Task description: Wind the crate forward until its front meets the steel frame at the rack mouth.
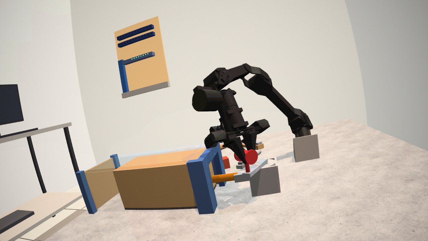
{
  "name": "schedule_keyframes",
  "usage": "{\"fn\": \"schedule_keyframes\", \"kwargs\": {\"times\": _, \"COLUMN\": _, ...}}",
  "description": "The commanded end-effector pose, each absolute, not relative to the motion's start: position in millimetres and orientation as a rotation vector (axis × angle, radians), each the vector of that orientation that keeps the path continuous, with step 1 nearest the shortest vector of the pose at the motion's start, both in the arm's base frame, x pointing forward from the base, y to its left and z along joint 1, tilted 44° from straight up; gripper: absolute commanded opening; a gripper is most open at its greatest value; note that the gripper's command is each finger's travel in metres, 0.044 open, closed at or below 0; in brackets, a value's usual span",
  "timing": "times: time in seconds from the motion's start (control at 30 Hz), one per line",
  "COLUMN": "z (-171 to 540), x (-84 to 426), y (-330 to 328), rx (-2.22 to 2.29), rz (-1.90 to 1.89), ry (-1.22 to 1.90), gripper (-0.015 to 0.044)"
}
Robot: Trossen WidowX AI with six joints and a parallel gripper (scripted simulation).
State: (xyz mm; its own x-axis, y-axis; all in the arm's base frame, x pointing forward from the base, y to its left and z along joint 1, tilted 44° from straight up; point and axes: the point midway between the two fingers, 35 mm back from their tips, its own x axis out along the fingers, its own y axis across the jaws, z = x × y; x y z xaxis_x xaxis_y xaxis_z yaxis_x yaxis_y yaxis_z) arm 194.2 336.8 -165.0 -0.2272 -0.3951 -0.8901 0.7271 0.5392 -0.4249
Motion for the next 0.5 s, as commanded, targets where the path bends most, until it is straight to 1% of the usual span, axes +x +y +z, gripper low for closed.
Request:
{"fn": "schedule_keyframes", "kwargs": {"times": 0.0, "z": -170, "x": 166, "y": 340, "rx": 0.269, "rz": -1.075, "ry": 1.502, "gripper": 0.0000}}
{"fn": "schedule_keyframes", "kwargs": {"times": 0.47, "z": -170, "x": 144, "y": 338, "rx": 0.269, "rz": -1.075, "ry": 1.503, "gripper": 0.0000}}
